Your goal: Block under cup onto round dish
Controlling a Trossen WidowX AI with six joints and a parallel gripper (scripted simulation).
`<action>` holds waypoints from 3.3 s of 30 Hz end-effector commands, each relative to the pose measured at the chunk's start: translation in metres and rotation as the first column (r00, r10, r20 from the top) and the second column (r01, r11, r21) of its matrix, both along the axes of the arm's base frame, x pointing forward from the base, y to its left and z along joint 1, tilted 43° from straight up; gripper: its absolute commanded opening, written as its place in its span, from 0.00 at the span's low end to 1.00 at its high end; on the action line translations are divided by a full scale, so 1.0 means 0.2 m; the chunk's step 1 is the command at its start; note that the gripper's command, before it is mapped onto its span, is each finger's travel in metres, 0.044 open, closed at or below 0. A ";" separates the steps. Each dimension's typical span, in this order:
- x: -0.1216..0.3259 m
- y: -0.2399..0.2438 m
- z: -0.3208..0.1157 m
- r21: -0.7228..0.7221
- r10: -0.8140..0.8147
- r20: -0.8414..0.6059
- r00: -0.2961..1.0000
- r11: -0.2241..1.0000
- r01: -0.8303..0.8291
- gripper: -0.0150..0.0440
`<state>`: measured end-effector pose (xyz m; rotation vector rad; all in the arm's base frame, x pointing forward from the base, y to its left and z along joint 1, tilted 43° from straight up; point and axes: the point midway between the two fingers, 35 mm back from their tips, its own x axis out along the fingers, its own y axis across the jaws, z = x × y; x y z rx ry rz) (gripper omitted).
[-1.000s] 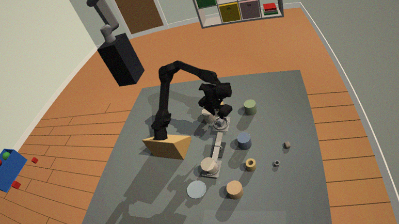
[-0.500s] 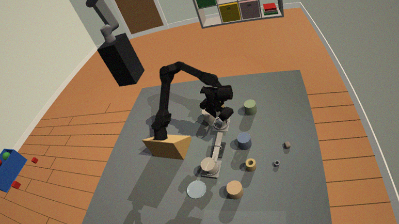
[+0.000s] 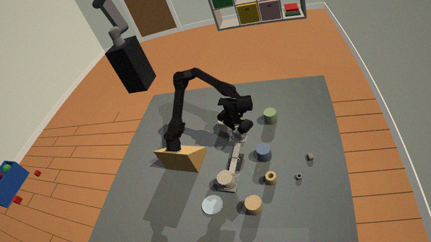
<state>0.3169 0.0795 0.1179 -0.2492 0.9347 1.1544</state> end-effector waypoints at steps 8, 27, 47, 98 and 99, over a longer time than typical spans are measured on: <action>0.00 0.04 -0.04 0.006 0.002 -0.007 1.000 1.000 -0.002 0.52; 0.00 -0.07 0.08 -0.002 -0.001 -0.009 1.000 1.000 0.001 0.25; 0.02 -0.41 0.15 -0.017 -0.004 -0.009 1.000 1.000 0.004 0.25; -0.39 -1.17 -1.47 -0.019 0.001 -0.009 1.000 1.000 -0.002 0.25; -0.39 -1.17 -1.47 -0.019 0.001 -0.009 1.000 1.000 -0.002 0.25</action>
